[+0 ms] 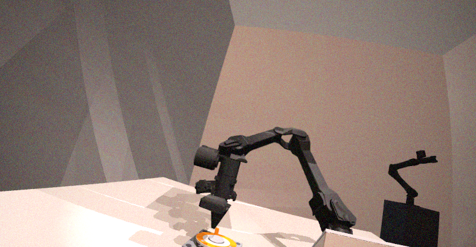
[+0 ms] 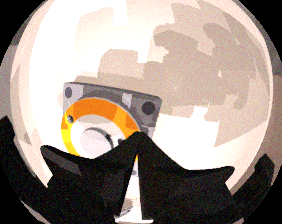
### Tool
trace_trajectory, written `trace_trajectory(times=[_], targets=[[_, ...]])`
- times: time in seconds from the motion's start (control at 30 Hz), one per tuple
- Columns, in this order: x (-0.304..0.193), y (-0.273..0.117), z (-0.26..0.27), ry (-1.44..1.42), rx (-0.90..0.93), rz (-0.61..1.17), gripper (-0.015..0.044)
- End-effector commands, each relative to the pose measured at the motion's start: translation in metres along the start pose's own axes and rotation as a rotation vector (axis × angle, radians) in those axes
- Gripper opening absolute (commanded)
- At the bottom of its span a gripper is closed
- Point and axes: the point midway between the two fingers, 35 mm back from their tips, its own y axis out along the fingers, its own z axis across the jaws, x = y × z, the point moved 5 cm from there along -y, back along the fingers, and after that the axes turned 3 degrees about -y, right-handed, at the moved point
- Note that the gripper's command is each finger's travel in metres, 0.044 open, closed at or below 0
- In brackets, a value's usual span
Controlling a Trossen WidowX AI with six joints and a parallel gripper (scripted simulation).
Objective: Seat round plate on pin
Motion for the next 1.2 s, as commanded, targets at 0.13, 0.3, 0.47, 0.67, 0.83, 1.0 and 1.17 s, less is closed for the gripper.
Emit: trace_trajectory(times=[0.13, 0.3, 0.47, 0.67, 0.83, 1.0, 1.17], targets=[[-0.0068, 0.0037, -0.0008, -0.013, -0.006, 0.019, 0.0], [-0.0077, 0.0038, -0.0011, -0.013, -0.006, 0.019, 0.0], [-0.0084, 0.0038, -0.0013, -0.013, -0.006, 0.019, 0.0], [-0.0096, 0.0038, -0.0016, -0.013, -0.006, 0.019, 0.0], [-0.0105, 0.0037, -0.0018, -0.013, -0.006, 0.019, 0.0], [-0.0112, 0.0038, -0.0018, -0.013, -0.006, 0.019, 0.0], [-0.0114, 0.0037, -0.002, -0.013, -0.006, 0.019, 0.0]])
